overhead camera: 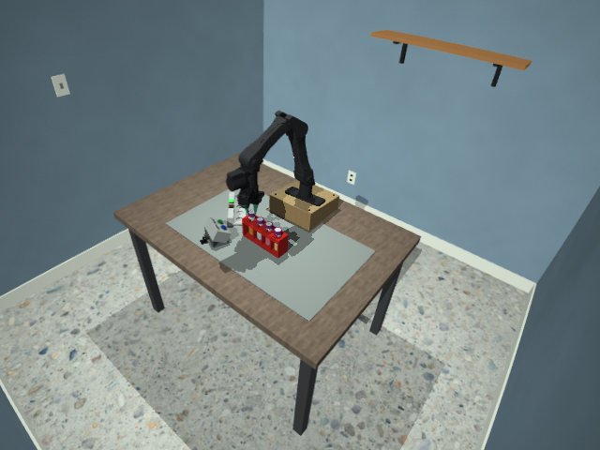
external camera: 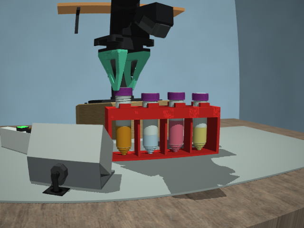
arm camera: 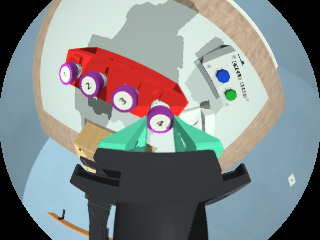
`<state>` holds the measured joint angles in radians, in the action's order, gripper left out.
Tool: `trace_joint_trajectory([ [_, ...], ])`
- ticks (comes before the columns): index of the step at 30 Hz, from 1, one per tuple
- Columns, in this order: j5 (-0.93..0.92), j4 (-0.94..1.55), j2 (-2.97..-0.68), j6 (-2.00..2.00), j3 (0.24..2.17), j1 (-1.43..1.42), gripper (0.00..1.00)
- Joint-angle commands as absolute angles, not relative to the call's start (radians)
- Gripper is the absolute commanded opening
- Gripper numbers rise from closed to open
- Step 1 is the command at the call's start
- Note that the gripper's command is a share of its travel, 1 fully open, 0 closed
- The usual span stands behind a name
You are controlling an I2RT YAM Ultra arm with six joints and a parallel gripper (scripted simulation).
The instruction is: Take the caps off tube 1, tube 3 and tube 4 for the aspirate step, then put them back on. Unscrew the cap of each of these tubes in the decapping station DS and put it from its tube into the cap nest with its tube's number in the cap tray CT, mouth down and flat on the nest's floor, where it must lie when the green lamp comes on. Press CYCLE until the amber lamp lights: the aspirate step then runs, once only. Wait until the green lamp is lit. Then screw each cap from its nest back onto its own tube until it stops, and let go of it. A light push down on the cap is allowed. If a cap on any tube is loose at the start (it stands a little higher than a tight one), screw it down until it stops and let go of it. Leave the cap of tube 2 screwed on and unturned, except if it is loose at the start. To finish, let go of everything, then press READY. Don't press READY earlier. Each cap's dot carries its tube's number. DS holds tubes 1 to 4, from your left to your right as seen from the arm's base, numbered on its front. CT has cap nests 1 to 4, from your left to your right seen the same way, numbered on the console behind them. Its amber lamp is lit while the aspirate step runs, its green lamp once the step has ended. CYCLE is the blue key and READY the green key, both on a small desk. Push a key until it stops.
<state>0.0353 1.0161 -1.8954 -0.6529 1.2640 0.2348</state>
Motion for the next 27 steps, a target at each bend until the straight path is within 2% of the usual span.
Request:
trace_joint_trajectory([
  [1, 0.035, 1.014, -1.890, -0.653, 1.267, 0.236, 0.00],
  [27, 0.035, 0.999, -1.893, -0.653, 1.256, 0.237, 0.00],
])
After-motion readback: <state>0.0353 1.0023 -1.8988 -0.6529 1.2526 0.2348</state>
